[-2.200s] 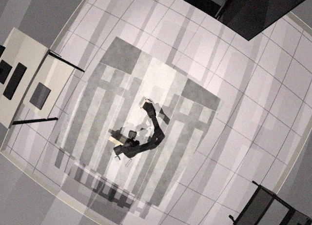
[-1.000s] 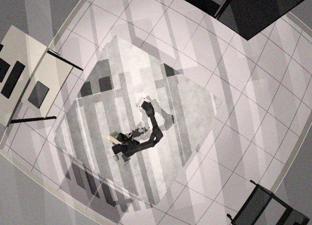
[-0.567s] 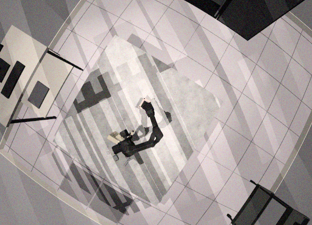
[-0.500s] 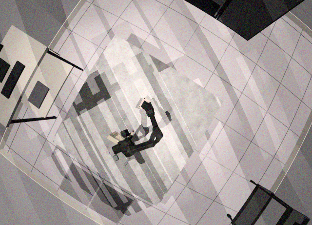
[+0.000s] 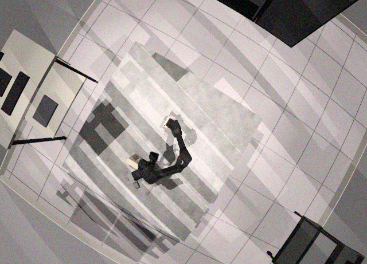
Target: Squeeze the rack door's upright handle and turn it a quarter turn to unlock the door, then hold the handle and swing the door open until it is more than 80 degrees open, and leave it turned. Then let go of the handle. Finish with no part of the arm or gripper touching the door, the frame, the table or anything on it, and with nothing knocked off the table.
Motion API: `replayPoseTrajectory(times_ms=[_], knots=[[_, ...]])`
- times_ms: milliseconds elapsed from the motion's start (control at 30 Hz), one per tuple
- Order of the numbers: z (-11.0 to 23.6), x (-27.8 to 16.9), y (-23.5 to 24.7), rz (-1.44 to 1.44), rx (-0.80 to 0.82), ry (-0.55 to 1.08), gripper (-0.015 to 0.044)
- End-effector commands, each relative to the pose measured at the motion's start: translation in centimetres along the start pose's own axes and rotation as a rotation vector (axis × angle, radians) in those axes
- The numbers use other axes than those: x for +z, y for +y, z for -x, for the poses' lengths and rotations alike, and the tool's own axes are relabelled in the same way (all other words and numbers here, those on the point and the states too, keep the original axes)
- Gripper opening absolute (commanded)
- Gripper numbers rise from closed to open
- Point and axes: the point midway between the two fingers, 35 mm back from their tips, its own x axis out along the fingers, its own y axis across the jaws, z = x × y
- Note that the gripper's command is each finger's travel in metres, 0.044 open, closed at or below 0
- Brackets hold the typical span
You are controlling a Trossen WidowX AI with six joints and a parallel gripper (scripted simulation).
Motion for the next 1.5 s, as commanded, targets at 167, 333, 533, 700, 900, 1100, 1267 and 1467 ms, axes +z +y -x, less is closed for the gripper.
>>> replayPoseTrajectory(times_ms=[167,333,533,700,900,1100,1267,1467], knots=[[-0.08,0.03,0.11,-0.419,0.001,-0.003,0.0295],[-0.08,0.03,0.11,-0.419,0.001,-0.003,0.0295],[-0.08,0.03,0.11,-0.419,0.001,-0.003,0.0275],[-0.08,0.03,0.11,-0.419,0.001,-0.003,0.0242],[-0.08,0.03,0.11,-0.419,0.001,-0.003,0.0202],[-0.08,0.03,0.11,-0.419,0.001,-0.003,0.0162],[-0.08,0.03,0.11,-0.419,0.001,-0.003,0.0129],[-0.08,0.03,0.11,-0.419,0.001,-0.003,0.0089]])
